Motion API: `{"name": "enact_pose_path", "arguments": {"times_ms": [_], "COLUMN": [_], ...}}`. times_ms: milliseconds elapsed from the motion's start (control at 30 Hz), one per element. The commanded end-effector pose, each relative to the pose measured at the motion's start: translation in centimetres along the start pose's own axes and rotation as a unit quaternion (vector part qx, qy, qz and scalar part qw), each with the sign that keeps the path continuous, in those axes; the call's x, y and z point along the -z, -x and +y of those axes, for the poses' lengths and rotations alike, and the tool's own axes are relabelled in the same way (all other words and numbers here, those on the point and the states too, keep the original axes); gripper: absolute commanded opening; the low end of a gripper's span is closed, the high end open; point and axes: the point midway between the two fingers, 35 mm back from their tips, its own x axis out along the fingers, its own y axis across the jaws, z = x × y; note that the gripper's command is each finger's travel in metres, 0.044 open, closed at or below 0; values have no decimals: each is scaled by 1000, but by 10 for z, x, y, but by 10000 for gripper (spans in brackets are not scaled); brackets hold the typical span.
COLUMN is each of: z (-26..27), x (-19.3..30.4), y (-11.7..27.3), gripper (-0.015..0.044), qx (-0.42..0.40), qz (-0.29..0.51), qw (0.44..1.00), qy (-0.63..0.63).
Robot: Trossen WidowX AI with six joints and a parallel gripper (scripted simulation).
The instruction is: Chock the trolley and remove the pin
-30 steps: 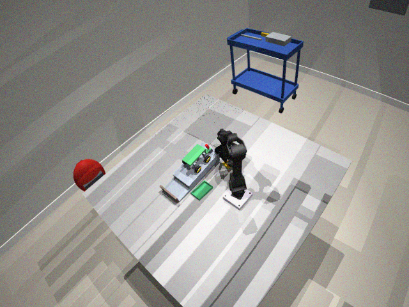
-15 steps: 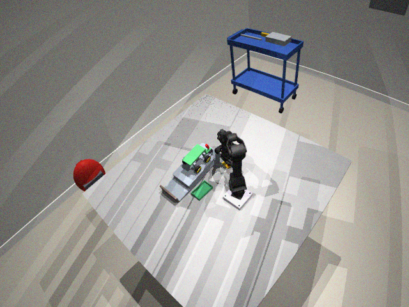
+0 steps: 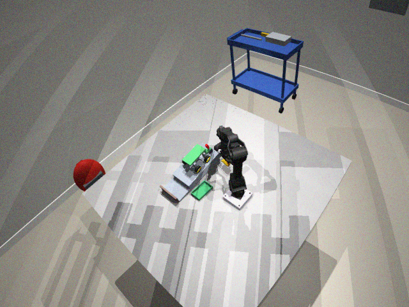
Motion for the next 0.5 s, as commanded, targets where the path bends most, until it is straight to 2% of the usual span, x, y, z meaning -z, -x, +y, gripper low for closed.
{"name": "enact_pose_path", "arguments": {"times_ms": [0,467], "z": [0,-1], "x": [0,1], "y": [14,59], "gripper": [0,0], "qx": [-2,-2], "qz": [-3,-3], "qw": [1000,1000], "qy": [-1,-1]}}
